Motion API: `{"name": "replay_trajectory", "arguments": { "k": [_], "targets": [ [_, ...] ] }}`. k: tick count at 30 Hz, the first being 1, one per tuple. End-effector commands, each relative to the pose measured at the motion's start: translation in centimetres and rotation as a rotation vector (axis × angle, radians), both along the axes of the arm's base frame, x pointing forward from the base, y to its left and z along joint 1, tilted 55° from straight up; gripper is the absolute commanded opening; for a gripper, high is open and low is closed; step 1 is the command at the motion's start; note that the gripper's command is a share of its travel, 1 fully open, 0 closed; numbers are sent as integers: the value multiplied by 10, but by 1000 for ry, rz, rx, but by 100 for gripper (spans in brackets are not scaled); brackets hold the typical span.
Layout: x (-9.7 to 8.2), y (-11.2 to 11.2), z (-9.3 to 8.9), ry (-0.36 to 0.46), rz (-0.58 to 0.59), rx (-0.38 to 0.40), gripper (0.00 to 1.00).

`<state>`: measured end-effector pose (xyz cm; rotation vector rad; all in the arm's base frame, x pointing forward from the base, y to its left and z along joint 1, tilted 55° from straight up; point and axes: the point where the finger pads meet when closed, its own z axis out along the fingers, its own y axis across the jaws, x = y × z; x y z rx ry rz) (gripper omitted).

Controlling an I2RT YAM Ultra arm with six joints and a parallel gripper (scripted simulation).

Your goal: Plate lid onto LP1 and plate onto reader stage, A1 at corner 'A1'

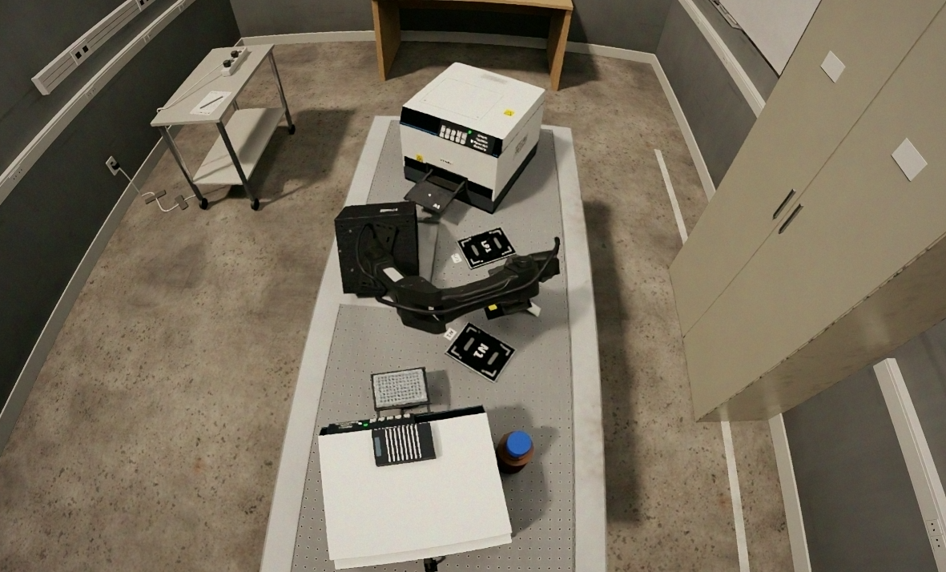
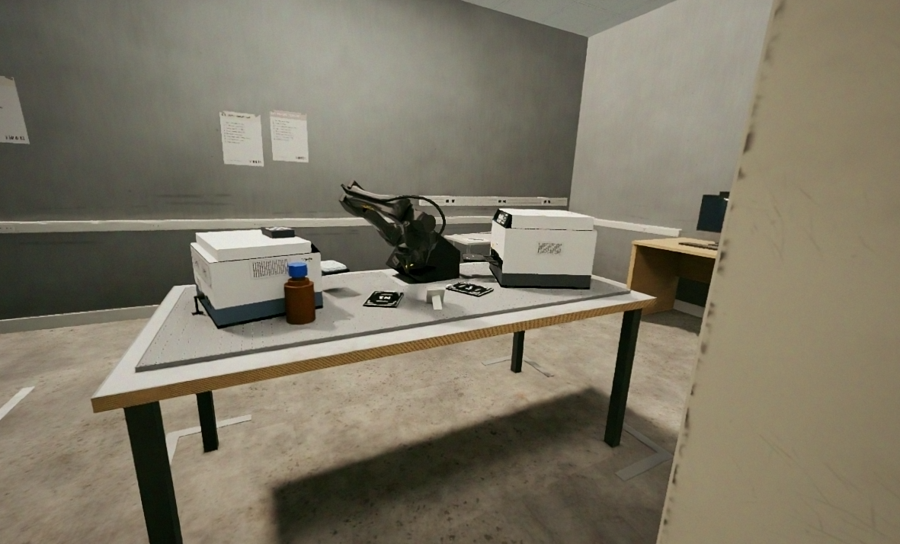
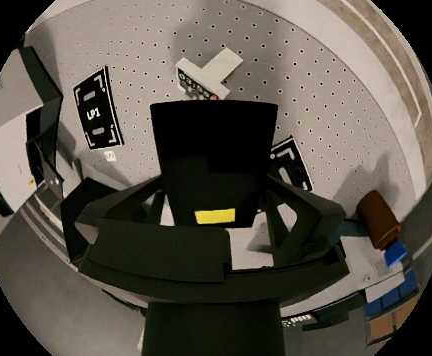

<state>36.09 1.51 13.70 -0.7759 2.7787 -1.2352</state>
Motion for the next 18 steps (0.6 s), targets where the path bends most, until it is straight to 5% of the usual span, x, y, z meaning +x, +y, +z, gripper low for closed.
{"name": "replay_trajectory", "arguments": {
  "k": [1, 18],
  "targets": [
    [10, 20, -4, -35, 26, 5, 86],
    [11, 46, -38, -24, 32, -1, 86]
  ]
}}
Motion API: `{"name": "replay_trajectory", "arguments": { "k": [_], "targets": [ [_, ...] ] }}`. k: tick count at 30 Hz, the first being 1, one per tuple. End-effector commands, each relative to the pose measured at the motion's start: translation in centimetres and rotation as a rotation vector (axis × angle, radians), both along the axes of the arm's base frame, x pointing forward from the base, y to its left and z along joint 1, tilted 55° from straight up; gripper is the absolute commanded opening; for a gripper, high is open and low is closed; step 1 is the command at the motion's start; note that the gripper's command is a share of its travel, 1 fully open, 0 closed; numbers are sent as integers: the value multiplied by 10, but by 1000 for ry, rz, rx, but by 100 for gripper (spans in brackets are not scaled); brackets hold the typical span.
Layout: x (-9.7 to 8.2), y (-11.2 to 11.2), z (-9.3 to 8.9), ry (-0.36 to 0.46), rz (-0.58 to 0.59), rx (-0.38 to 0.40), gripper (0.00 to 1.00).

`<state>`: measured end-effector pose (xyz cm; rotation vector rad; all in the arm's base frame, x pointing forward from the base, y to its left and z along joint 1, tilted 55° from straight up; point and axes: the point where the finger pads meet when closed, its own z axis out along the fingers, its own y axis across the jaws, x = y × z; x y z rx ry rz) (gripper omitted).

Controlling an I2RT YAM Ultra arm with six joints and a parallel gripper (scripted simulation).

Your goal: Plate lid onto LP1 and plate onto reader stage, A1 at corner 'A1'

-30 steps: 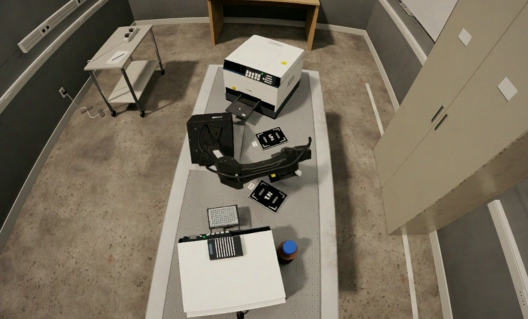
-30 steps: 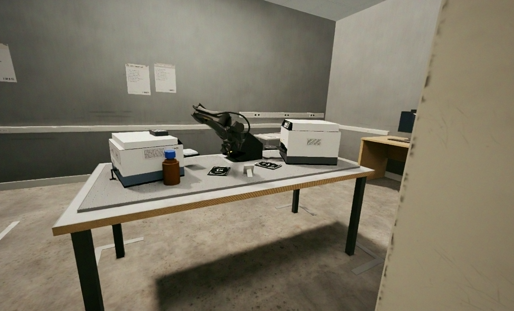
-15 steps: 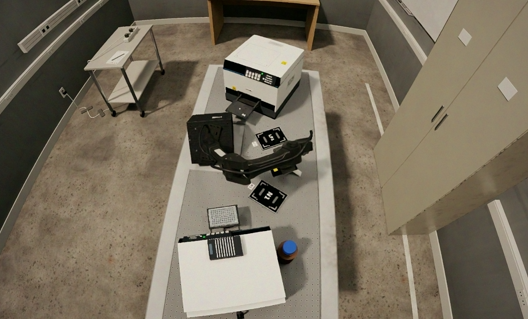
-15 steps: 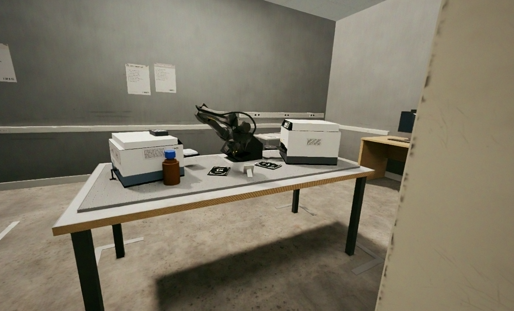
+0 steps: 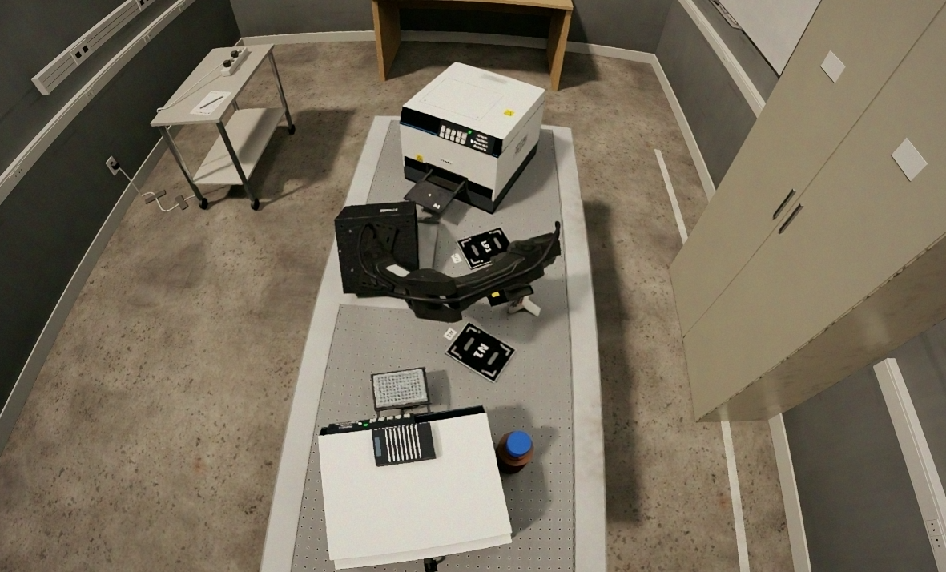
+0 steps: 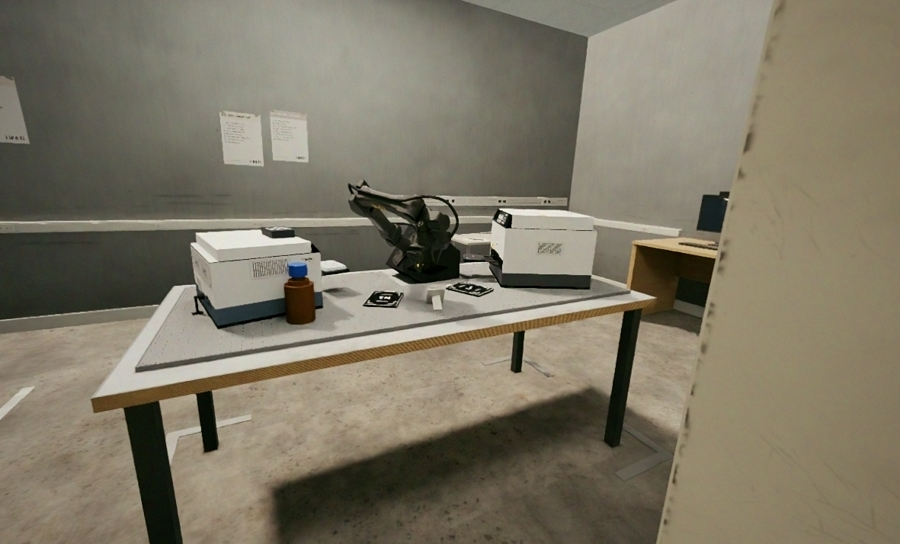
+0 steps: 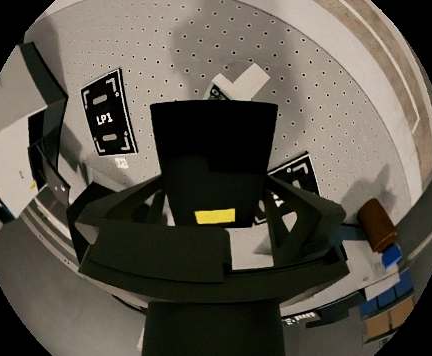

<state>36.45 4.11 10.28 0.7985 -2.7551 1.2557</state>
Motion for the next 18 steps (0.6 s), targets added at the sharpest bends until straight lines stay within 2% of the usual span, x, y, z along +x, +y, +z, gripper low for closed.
{"name": "replay_trajectory", "arguments": {
  "k": [1, 9, 11, 18],
  "targets": [
    [8, 22, -6, -37, 21, 22, 86],
    [7, 32, -20, -35, 20, 26, 86],
    [6, 32, -21, -25, 31, -13, 86],
    [5, 45, -40, -29, 27, 8, 86]
  ]
}}
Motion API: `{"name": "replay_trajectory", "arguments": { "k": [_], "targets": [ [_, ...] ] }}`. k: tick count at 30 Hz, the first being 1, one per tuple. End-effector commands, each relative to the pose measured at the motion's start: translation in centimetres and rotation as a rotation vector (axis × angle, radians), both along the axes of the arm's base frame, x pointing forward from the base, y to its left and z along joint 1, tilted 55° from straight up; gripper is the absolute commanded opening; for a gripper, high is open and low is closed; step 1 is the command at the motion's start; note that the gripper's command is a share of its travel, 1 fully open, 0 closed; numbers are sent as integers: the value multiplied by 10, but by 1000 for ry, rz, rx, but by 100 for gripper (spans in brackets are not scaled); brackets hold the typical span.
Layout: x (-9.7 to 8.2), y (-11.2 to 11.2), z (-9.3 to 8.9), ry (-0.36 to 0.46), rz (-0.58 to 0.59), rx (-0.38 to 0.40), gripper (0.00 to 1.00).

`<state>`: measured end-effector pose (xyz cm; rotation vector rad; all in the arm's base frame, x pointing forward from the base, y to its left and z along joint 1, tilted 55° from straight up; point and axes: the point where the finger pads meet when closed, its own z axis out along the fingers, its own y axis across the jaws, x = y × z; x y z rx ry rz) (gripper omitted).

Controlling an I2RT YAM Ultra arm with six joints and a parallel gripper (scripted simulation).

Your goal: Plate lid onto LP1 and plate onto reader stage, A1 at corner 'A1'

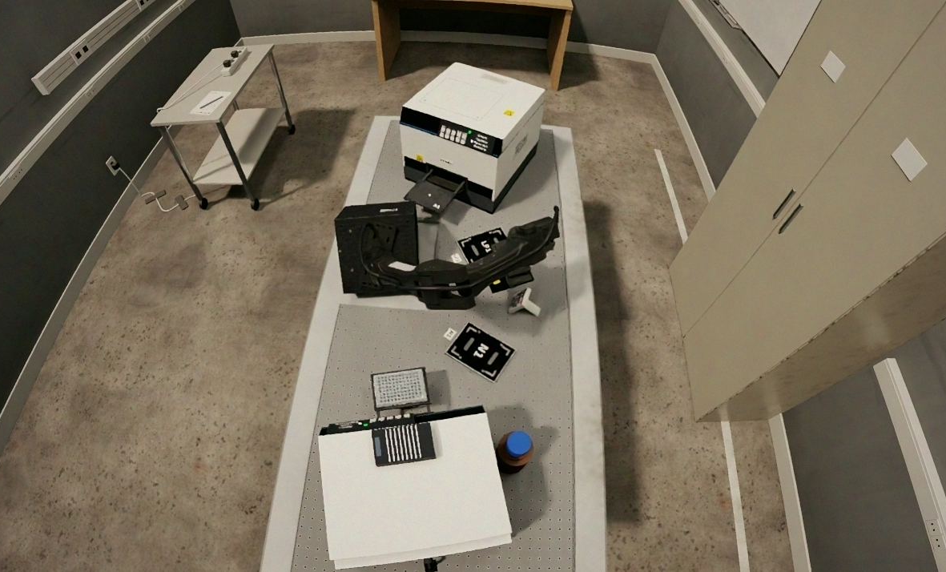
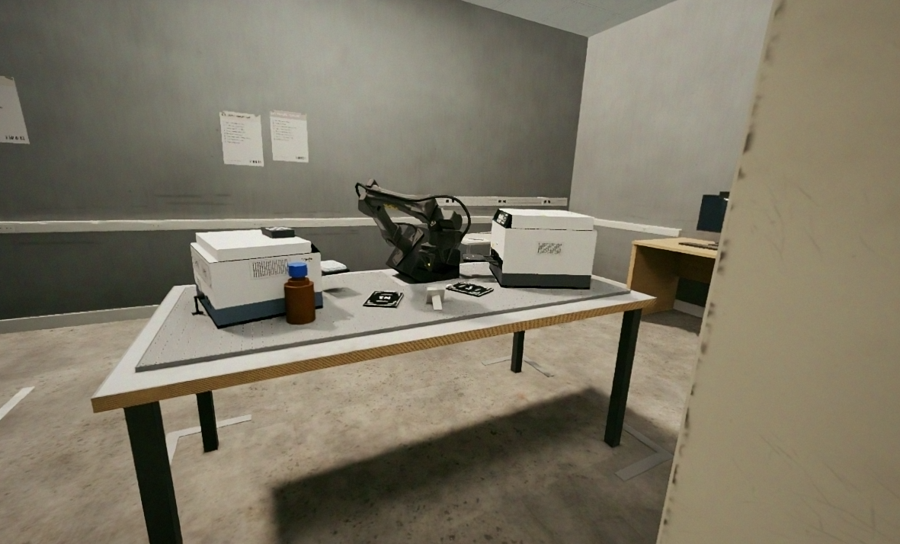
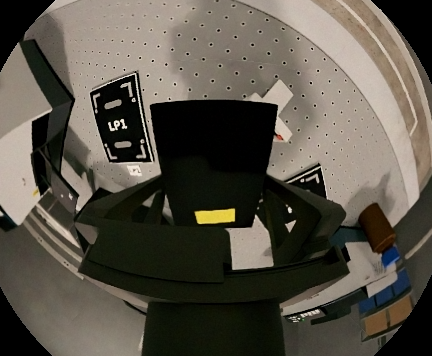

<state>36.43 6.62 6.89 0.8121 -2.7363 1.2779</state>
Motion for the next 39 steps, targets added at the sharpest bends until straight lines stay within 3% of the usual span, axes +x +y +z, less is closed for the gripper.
{"name": "replay_trajectory", "arguments": {
  "k": [1, 8, 10, 17, 21, 23, 36, 39],
  "targets": [
    [4, 22, -8, -32, 18, 27, 86],
    [3, 29, -19, -32, 18, 28, 86],
    [1, 29, -20, -22, 31, -16, 86],
    [-2, 42, -40, -28, 26, 8, 86],
    [-4, 47, -49, -28, 26, 8, 86],
    [-4, 48, -51, -33, 41, -29, 86],
    [-14, 63, -78, -27, 34, -13, 86],
    [-15, 65, -83, -37, 51, -52, 86]
  ]
}}
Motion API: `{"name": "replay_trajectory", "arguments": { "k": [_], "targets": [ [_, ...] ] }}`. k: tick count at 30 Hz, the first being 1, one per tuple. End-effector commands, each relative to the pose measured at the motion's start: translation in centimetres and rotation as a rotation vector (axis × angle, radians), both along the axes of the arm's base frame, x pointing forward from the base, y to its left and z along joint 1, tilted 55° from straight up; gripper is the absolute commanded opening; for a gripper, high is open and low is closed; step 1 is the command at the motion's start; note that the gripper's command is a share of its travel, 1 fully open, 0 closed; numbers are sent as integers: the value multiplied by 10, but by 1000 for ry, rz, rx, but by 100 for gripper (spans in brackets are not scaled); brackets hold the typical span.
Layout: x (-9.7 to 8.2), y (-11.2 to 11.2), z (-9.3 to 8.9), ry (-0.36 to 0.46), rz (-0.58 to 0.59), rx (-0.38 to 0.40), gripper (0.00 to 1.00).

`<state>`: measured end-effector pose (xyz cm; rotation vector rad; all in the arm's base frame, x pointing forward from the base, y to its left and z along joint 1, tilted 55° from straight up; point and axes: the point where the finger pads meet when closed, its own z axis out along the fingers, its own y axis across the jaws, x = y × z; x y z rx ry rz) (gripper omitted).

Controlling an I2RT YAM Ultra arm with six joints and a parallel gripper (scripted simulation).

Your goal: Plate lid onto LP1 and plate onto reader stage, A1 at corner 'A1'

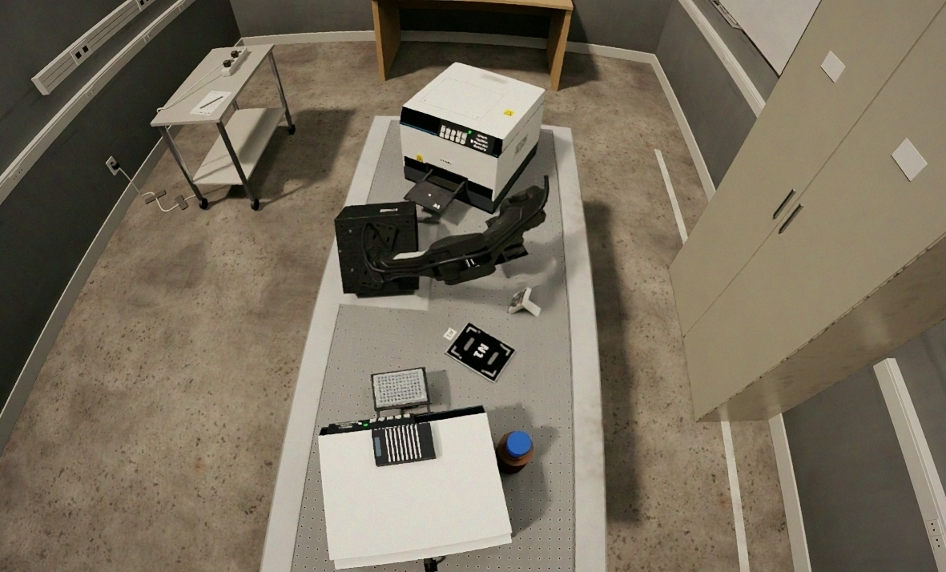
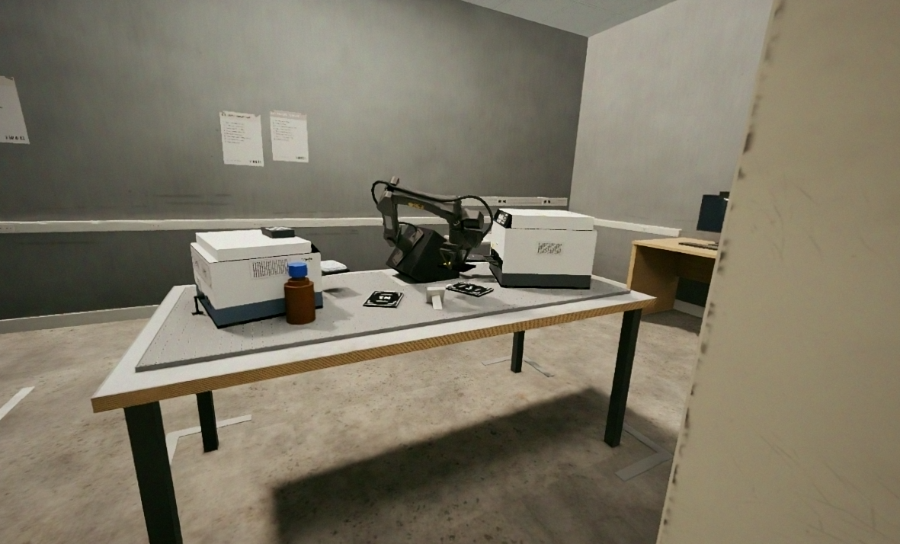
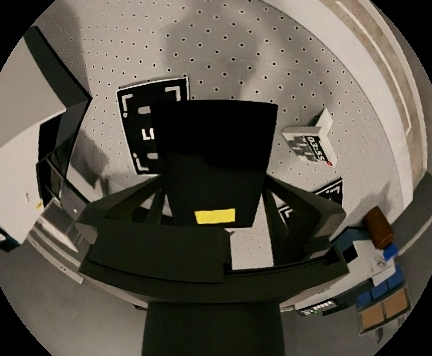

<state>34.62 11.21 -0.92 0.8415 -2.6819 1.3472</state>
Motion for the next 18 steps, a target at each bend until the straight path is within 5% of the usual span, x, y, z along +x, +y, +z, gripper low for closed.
{"name": "replay_trajectory", "arguments": {
  "k": [1, 18],
  "targets": [
    [2, 21, -8, -44, 31, 7, 86],
    [-14, 35, -43, -45, 39, -13, 86]
  ]
}}
